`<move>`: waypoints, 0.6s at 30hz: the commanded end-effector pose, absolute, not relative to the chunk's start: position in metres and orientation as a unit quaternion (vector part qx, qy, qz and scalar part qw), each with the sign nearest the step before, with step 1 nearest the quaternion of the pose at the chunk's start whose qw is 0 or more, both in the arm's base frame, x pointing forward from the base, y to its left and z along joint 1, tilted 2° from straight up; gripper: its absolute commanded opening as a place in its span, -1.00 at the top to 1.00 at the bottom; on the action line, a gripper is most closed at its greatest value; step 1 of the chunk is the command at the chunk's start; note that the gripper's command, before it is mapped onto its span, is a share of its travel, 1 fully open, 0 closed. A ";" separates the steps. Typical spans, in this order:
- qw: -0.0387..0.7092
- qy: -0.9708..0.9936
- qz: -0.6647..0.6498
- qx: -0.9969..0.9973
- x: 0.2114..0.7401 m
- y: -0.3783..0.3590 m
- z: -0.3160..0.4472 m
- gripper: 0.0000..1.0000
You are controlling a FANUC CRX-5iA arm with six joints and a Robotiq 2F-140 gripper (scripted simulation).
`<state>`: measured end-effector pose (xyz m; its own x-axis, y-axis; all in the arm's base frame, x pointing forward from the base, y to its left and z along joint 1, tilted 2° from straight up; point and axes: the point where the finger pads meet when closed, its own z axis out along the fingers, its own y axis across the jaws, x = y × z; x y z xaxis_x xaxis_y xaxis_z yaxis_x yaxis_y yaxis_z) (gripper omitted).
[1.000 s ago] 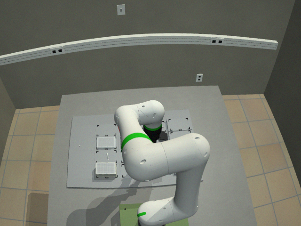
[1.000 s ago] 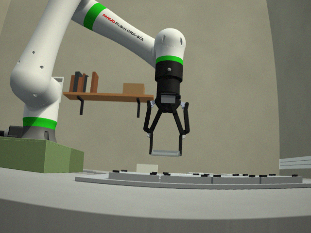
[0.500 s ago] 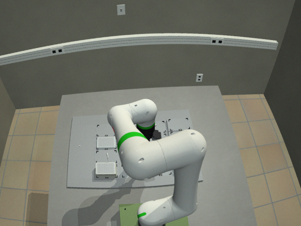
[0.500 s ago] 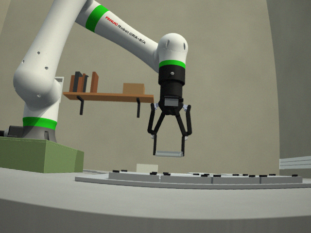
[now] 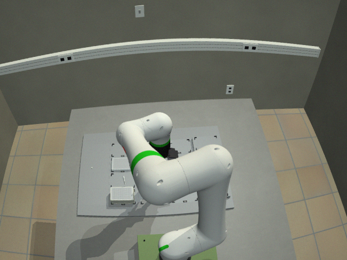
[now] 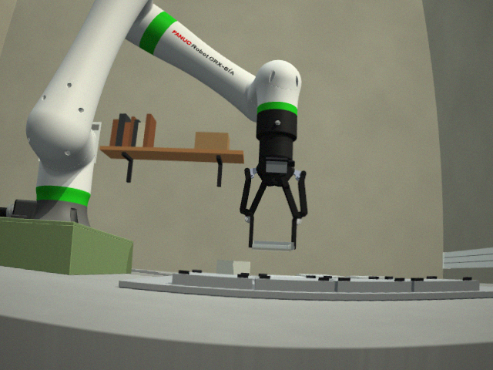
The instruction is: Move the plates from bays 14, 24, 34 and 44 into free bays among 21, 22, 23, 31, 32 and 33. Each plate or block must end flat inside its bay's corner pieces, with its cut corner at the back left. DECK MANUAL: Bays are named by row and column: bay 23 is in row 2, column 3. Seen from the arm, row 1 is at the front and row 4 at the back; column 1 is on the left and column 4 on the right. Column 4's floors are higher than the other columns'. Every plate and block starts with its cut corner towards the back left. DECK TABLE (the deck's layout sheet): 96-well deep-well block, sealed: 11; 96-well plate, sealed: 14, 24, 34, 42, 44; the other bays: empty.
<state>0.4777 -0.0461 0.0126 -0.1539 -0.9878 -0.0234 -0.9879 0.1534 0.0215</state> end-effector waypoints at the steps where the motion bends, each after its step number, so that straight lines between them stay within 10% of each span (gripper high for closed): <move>1: 0.002 0.759 0.015 -0.650 0.482 -0.040 0.014 0.80; 18: 0.002 0.759 0.015 -0.650 0.500 -0.004 0.014 0.80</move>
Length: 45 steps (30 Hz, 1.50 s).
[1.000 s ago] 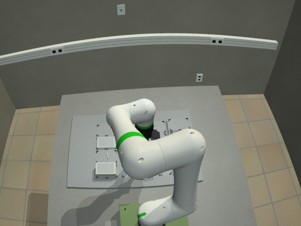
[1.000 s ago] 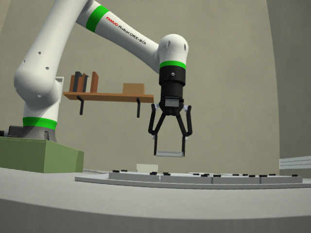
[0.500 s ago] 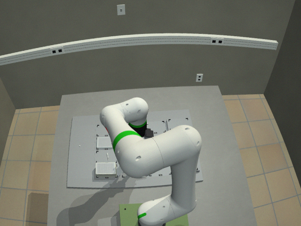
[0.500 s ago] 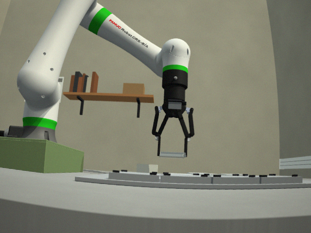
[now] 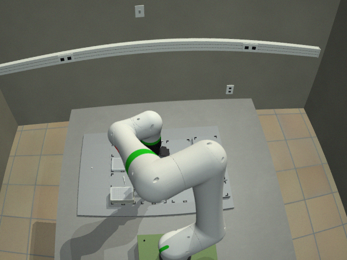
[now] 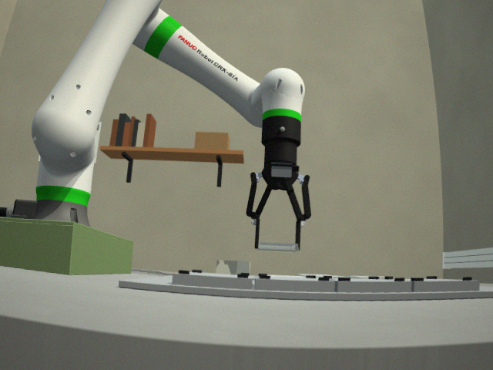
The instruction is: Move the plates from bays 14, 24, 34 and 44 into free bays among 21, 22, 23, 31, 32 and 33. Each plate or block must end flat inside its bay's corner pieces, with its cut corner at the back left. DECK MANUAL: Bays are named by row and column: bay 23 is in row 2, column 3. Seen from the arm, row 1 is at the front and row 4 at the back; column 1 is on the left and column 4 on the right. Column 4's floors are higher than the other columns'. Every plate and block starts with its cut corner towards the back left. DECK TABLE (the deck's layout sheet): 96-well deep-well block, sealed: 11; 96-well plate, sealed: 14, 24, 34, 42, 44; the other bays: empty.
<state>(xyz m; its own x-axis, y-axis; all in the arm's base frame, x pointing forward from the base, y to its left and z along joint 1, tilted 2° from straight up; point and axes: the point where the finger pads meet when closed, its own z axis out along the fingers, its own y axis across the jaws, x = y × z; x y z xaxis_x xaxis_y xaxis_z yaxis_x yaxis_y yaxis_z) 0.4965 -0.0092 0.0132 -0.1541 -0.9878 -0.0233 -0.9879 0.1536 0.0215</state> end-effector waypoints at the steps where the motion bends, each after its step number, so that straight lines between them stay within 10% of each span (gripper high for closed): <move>1: 0.002 0.759 0.015 -0.650 0.501 -0.002 0.014 0.80; 45: 0.002 0.759 0.015 -0.650 0.504 0.005 -0.022 0.80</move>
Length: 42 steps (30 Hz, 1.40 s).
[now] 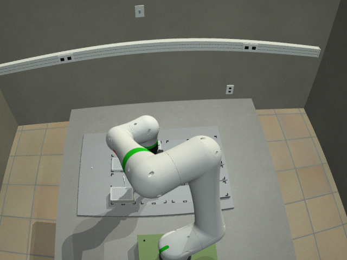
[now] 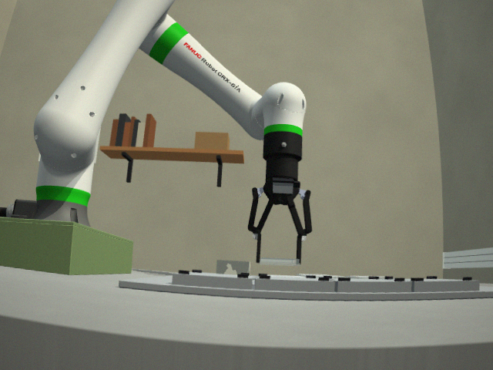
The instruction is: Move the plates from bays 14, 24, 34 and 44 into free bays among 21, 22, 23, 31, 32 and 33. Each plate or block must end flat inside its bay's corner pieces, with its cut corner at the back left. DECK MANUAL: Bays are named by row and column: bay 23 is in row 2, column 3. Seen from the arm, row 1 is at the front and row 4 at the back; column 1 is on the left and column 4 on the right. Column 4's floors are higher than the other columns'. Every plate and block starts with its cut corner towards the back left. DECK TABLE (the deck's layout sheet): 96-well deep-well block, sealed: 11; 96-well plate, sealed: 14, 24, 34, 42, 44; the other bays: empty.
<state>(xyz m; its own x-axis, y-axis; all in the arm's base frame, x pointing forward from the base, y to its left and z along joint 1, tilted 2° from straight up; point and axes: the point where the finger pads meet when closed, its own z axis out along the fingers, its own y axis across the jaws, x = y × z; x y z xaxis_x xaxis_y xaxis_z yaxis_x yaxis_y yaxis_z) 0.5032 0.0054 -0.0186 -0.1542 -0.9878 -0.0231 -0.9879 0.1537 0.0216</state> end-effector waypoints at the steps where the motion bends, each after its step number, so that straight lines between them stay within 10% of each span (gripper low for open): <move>1: 0.002 0.759 0.015 -0.650 0.504 0.005 -0.023 0.80; 42: 0.002 0.759 0.015 -0.650 0.504 0.006 -0.038 0.80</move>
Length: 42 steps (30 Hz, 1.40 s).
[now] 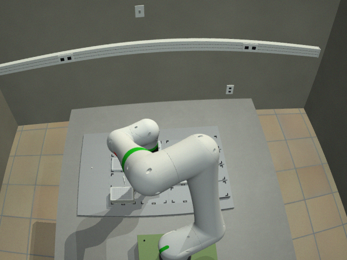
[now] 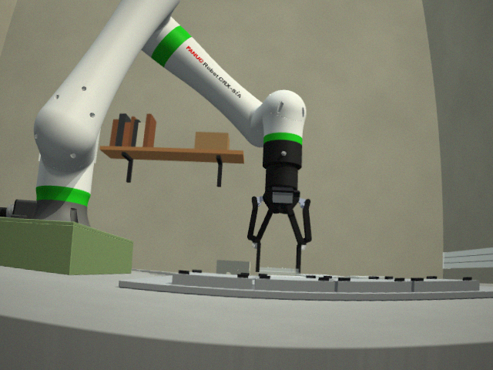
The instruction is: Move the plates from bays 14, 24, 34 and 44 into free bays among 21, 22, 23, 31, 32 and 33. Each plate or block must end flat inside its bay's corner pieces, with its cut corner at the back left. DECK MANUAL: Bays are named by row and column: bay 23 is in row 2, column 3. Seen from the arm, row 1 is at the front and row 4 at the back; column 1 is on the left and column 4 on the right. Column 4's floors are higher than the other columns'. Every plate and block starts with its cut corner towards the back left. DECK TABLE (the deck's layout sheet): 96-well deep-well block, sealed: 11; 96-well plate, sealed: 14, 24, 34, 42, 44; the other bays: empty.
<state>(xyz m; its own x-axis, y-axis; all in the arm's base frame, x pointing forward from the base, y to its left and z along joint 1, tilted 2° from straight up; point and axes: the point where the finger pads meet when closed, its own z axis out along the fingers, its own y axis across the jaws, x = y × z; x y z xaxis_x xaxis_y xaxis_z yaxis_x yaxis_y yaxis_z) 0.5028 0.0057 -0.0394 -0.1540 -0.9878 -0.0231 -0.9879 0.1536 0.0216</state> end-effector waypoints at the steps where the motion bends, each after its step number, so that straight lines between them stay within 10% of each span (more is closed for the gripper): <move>1: 0.002 0.759 0.015 -0.650 0.504 0.006 -0.038 0.80; 42: 0.002 0.759 0.015 -0.650 0.503 0.006 -0.044 0.80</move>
